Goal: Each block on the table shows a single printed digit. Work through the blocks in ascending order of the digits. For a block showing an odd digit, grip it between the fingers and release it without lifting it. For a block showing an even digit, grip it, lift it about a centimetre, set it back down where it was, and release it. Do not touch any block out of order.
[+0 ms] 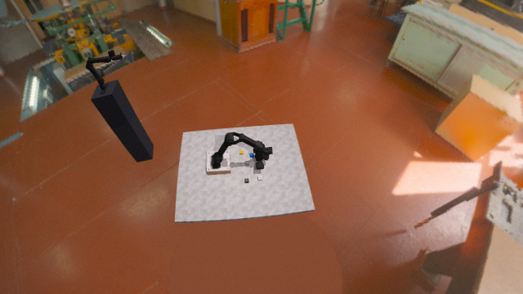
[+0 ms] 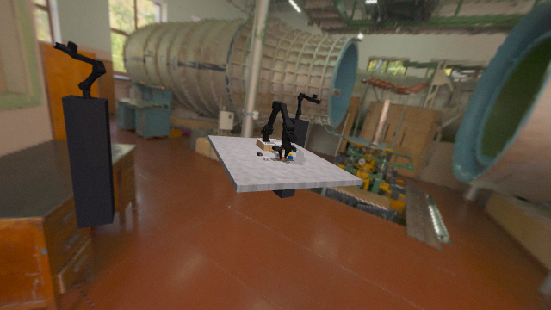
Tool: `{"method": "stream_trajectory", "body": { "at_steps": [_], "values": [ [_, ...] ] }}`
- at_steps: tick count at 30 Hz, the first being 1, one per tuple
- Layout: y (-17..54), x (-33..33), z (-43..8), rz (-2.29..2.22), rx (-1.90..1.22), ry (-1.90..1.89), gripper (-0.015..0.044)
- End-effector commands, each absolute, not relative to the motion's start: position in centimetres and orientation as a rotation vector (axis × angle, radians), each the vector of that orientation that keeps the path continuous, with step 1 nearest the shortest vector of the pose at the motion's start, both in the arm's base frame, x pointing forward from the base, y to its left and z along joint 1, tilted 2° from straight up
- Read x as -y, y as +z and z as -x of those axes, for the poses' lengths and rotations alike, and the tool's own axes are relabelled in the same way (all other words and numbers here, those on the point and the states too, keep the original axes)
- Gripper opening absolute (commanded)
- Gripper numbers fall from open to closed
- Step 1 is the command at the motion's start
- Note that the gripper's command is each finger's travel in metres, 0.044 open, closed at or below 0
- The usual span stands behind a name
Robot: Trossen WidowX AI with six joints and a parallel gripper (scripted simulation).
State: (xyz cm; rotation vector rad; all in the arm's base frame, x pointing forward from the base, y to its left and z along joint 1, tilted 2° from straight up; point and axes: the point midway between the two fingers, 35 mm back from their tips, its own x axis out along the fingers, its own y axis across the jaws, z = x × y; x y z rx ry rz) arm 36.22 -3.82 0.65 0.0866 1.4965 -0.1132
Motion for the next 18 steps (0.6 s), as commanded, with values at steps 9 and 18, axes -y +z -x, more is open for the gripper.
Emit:
{"method": "stream_trajectory", "body": {
  "at_steps": [9, 18],
  "values": [
    [1.95, 3.83, -36.14, -0.087, -1.496, -0.118, 0.012],
    [1.95, 3.83, -36.14, -0.087, -1.496, -0.118, 0.012]
  ]
}}
